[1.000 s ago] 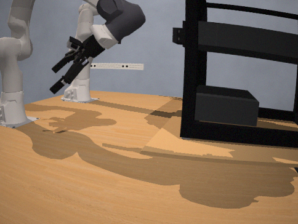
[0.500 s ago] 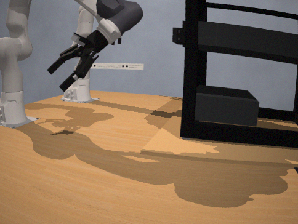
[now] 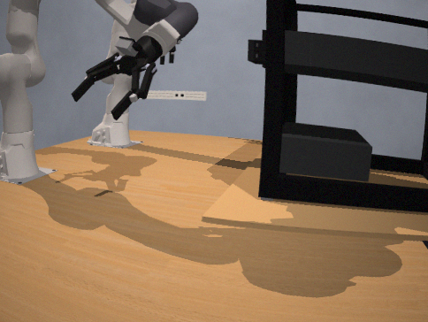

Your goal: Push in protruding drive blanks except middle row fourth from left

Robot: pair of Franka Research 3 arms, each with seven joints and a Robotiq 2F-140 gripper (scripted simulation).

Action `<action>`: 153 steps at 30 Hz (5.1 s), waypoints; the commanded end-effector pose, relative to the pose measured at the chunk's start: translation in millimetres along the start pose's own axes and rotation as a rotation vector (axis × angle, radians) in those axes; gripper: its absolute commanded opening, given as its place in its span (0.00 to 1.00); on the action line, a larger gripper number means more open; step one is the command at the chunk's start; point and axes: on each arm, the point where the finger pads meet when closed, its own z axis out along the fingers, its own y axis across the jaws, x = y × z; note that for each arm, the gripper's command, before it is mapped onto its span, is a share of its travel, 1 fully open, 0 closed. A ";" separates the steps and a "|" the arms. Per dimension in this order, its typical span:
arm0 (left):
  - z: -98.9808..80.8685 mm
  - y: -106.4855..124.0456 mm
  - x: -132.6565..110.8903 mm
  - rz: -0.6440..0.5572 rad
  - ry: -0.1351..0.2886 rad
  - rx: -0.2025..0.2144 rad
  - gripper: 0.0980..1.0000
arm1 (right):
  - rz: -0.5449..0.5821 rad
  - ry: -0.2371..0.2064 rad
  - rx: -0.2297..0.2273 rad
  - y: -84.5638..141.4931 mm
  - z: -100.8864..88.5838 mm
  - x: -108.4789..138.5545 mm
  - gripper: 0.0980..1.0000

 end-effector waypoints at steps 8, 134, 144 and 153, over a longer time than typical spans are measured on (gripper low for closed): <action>-0.7 -1.4 -0.8 0.002 0.002 0.003 1.00 | -0.191 0.119 0.206 -36.8 -28.8 17.2 1.00; -0.7 -1.4 -0.8 0.002 0.002 0.003 1.00 | -1.453 2.049 0.774 -2.5 -369.8 -152.7 1.00; -0.7 -1.4 -0.8 0.002 0.002 0.003 1.00 | -1.455 2.054 0.772 -2.1 -369.8 -153.5 1.00; -0.7 -1.4 -0.8 0.002 0.002 0.003 1.00 | -1.455 2.054 0.772 -2.1 -369.8 -153.5 1.00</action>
